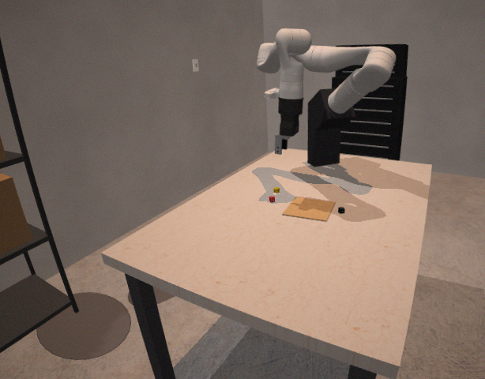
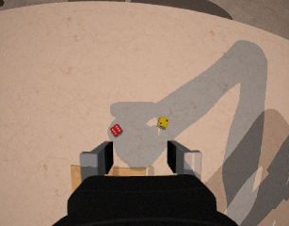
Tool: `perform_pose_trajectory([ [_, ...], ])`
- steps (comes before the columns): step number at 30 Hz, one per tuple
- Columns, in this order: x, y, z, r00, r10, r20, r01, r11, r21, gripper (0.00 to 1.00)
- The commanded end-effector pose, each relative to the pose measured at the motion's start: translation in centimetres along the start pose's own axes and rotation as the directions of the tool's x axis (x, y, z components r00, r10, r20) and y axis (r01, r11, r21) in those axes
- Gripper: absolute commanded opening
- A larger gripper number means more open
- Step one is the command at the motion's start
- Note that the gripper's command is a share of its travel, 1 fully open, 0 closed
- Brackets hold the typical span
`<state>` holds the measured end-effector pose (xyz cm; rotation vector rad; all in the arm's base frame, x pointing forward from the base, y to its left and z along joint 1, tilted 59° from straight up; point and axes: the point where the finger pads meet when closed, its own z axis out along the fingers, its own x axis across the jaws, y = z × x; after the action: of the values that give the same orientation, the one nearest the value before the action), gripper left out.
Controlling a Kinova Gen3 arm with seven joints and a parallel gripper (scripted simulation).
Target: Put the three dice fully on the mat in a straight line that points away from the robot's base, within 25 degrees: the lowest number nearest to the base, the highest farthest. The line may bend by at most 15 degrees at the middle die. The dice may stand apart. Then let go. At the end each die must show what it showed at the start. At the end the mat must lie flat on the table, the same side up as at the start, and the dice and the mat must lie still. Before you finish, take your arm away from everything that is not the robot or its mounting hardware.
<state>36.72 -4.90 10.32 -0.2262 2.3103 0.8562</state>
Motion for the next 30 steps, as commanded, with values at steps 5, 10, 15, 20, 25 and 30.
perform_pose_trajectory([
  [5,3.55,0.32,2.4,0.994,0.105,0.017,-0.104,0.991,-0.079,1.0],
  [10,3.7,0.29,2.43,0.994,0.105,0.017,-0.104,0.992,-0.077,1.0],
  [15,3.7,0.29,2.43,0.994,0.105,0.017,-0.104,0.992,-0.077,1.0],
  [20,3.7,0.29,2.43,0.994,0.105,0.017,-0.104,0.992,-0.077,1.0],
  [25,3.7,0.29,2.43,0.994,0.105,0.017,-0.104,0.992,-0.077,1.0],
  [30,3.7,0.29,2.43,0.994,0.105,0.017,-0.104,0.992,-0.077,1.0],
])
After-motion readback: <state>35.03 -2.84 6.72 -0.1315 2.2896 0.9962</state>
